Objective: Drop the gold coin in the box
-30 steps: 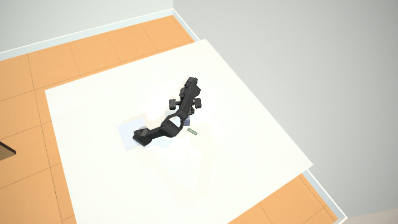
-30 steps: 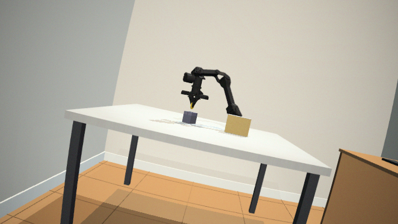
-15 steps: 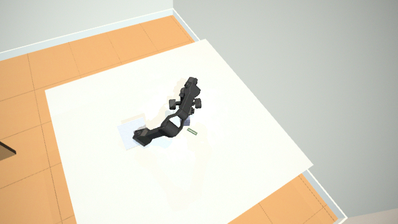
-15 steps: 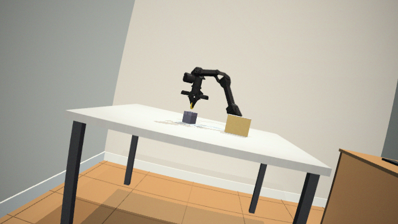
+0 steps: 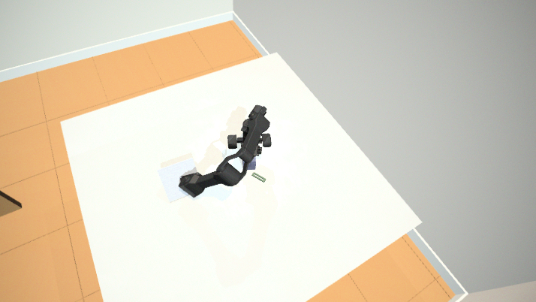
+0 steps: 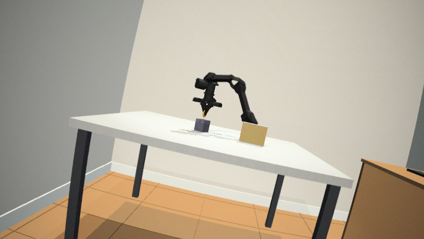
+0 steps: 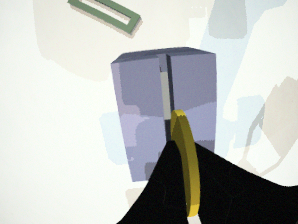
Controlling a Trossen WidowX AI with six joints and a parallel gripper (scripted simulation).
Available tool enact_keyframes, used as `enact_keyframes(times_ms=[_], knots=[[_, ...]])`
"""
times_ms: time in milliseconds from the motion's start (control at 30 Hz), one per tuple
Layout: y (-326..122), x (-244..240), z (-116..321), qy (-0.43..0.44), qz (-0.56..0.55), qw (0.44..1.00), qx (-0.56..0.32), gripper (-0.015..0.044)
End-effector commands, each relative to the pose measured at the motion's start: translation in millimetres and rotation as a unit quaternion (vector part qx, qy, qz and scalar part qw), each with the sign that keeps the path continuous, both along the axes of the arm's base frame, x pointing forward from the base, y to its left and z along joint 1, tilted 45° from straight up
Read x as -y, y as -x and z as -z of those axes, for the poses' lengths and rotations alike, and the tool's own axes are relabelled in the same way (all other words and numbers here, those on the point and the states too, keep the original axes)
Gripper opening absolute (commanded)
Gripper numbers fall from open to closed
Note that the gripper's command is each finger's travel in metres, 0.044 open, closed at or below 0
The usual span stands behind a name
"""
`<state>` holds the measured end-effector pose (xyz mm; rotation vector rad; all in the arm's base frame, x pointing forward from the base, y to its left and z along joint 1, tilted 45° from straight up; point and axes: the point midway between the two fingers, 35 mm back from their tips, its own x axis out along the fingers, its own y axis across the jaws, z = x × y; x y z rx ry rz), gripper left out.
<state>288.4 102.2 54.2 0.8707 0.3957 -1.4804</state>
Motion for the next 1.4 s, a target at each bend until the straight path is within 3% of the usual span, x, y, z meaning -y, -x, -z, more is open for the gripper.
enact_keyframes(times_ms=[0,933,1133,1367], knots=[[0.1,2.9,2.5,0.003,-0.001,1.000,-0.003,0.0000],[-0.9,10.8,9.9,0.003,-0.001,1.000,-0.003,0.0000],[-1.1,7.7,8.2,0.000,0.000,1.000,0.000,0.0157],[-1.1,7.7,8.2,0.000,0.000,1.000,0.000,0.0161]])
